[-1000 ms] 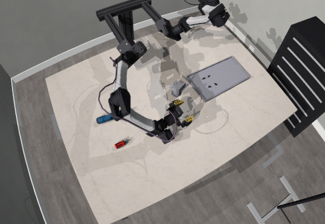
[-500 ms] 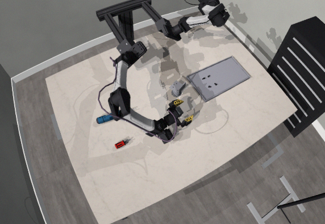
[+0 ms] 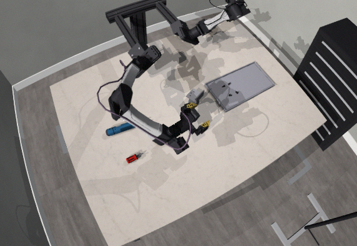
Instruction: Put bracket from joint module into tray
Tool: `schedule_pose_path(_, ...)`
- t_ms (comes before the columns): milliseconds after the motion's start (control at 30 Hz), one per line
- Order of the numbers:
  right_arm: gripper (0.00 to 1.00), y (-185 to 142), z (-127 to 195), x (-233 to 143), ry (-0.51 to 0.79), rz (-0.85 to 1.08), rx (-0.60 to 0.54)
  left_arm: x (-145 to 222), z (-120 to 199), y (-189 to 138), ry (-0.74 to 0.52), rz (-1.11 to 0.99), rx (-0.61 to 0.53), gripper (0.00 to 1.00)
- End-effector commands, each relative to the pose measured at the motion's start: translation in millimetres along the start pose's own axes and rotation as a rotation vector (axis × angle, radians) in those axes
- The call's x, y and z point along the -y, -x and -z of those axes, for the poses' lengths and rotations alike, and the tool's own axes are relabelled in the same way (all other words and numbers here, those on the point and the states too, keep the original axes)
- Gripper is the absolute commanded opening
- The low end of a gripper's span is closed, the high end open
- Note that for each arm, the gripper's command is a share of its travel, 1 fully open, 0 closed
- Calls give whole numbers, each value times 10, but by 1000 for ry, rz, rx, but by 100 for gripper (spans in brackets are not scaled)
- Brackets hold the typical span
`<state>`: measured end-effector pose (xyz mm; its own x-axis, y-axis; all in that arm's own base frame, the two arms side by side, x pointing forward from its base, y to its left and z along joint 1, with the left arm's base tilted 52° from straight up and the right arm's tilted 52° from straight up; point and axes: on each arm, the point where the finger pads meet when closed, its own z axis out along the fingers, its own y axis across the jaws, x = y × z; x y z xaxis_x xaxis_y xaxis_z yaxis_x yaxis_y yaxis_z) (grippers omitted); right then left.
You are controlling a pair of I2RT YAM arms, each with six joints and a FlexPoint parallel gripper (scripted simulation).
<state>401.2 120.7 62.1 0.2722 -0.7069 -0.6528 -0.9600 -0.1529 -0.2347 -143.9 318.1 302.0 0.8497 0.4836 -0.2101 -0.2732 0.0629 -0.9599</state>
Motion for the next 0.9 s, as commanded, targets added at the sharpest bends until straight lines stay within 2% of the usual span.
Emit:
schedule_pose_path(0,100,310,75,-168,46,-11,-64,93,-74,-479,30,-107,-97,100)
schedule_pose_path(167,100,619,215,-357,59,-5,-125,270,126,-1388,3,-225,-320,100)
schedule_pose_path(300,100,834,327,-533,63,0,-173,423,468,-2071,-43,-329,-497,100)
schedule_pose_path(367,100,834,327,-533,63,0,-173,423,468,-2071,-43,-329,-497,100)
schedule_pose_path(400,100,883,355,-580,63,2,-185,456,578,-2233,-57,-357,-541,100)
schedule_pose_path(533,100,1061,468,-777,61,7,-231,582,1114,-2824,-128,-475,-716,100)
schedule_pose_path(700,100,1240,610,-1041,50,14,-287,670,1972,-3395,-245,-639,-930,100)
schedule_pose_path(867,100,1372,740,-1296,32,27,-331,345,2961,-3740,-344,-863,-1152,100)
